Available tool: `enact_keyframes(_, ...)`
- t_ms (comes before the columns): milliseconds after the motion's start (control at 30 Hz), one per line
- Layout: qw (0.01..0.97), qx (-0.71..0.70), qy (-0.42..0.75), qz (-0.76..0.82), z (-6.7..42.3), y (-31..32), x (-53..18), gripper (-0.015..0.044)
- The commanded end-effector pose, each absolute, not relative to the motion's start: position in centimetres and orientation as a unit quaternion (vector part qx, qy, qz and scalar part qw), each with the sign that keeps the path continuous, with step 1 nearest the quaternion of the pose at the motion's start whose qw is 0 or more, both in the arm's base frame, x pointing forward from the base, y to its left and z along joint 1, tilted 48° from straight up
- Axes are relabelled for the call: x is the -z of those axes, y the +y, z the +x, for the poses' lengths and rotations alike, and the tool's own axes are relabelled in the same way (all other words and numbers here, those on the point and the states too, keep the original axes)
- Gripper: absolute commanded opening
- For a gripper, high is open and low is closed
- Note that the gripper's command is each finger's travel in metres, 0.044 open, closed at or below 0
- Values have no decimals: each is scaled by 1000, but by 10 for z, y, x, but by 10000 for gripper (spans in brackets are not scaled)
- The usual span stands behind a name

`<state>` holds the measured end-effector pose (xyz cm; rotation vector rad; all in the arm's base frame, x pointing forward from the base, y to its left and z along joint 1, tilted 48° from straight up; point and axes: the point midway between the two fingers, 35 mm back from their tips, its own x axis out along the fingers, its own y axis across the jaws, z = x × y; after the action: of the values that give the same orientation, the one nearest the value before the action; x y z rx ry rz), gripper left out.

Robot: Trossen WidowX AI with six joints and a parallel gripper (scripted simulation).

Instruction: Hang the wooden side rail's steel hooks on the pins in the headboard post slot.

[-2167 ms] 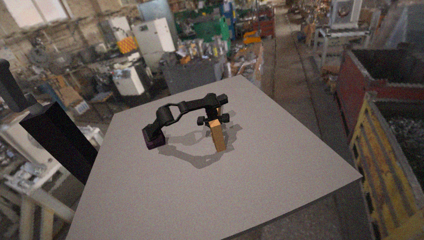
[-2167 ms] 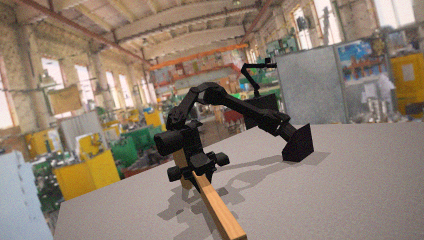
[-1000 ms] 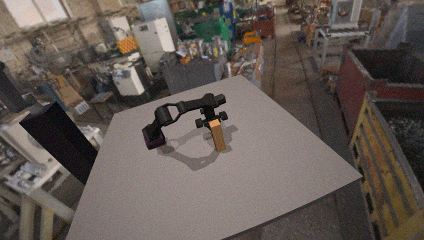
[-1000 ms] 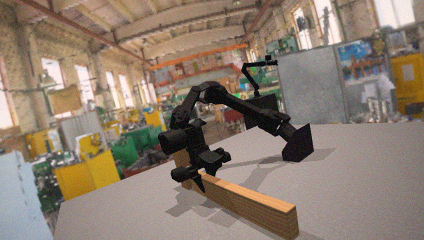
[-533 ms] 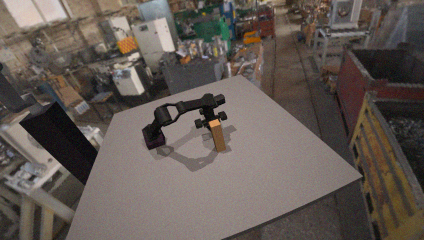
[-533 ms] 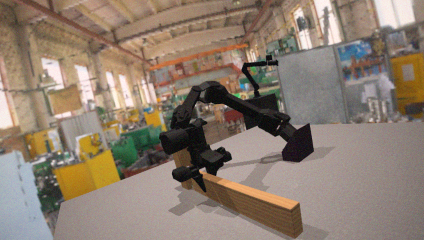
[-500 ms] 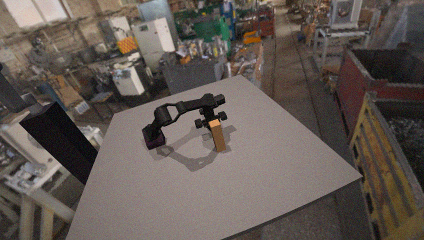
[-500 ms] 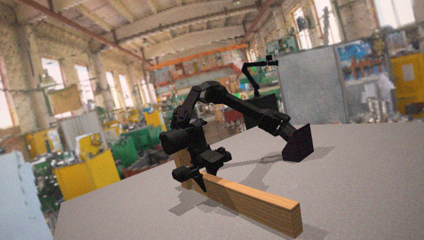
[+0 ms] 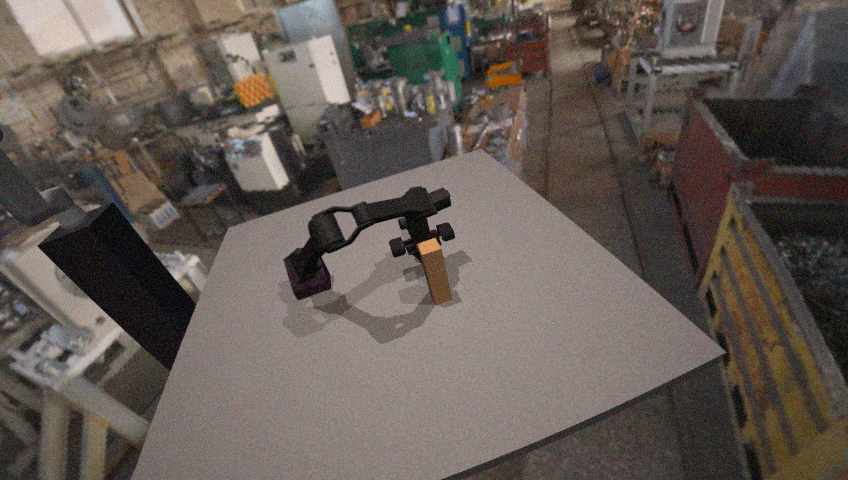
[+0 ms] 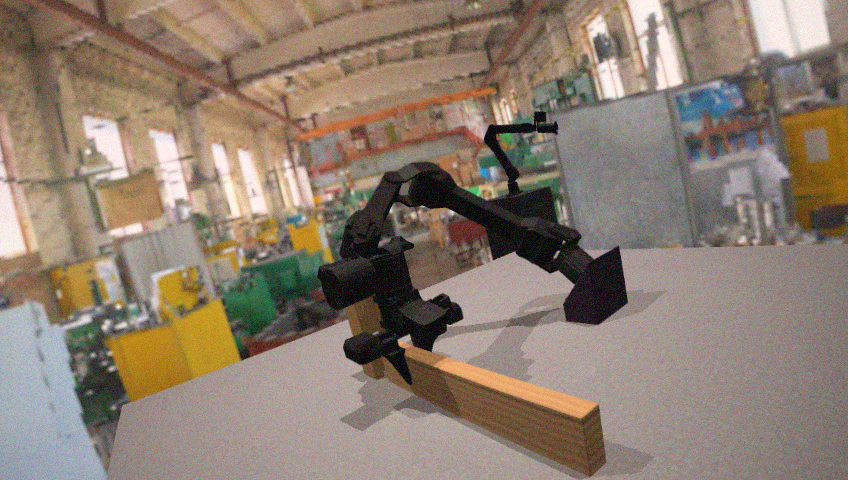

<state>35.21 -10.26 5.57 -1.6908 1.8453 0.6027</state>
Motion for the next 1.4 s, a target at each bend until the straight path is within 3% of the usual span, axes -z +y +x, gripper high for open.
enact_keyframes(0,274,-231,686,-633,352,-100,-57,0)
enact_keyframes(1367,274,-231,686,-633,352,-95,-61,0)
